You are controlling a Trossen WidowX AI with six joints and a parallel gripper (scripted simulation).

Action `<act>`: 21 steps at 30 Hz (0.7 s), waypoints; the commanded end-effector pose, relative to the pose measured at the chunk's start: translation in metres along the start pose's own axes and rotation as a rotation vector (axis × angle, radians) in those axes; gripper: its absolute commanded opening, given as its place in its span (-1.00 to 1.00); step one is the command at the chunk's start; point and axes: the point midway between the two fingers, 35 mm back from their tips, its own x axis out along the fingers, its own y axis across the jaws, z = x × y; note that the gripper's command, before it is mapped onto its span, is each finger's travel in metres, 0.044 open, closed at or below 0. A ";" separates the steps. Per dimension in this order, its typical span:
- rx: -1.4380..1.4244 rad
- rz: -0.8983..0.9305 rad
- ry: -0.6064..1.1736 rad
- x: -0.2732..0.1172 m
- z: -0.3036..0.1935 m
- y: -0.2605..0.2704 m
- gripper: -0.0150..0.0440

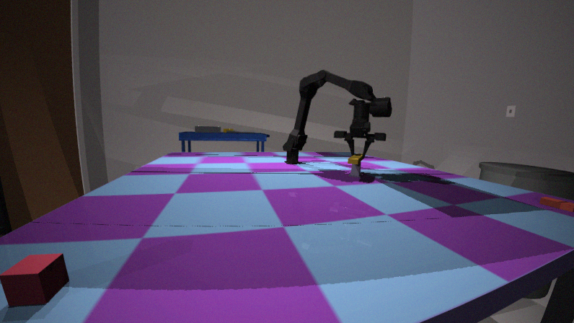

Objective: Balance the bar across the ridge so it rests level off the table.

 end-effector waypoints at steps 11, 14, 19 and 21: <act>0.000 0.000 0.000 0.000 0.000 0.000 0.14; 0.000 0.000 0.000 0.000 0.000 0.000 0.14; 0.000 0.000 0.000 0.000 0.000 0.000 0.14; 0.000 0.000 0.000 0.000 0.000 0.000 0.31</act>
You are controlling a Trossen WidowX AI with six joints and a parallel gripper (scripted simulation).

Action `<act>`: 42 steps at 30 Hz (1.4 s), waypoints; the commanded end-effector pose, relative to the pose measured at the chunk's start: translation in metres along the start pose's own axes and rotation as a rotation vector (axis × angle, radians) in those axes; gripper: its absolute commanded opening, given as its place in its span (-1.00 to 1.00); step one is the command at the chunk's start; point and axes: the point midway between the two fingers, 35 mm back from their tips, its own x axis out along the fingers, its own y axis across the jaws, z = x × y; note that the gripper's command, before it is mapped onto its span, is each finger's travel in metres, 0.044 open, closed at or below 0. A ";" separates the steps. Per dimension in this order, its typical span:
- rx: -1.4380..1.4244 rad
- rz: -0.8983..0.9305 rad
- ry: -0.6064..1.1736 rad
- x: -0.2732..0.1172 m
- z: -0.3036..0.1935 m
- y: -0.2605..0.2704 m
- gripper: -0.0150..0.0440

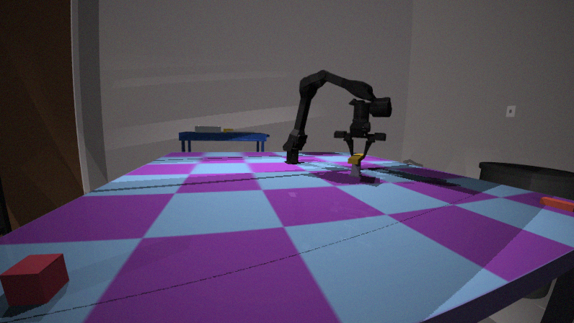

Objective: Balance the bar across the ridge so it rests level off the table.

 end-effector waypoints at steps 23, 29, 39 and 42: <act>0.000 0.000 0.000 -0.100 0.000 0.000 1.00; 0.000 0.000 0.000 -0.100 0.000 0.000 1.00; 0.000 0.000 0.000 -0.100 0.000 0.000 1.00; 0.000 0.000 0.000 -0.100 0.000 0.000 1.00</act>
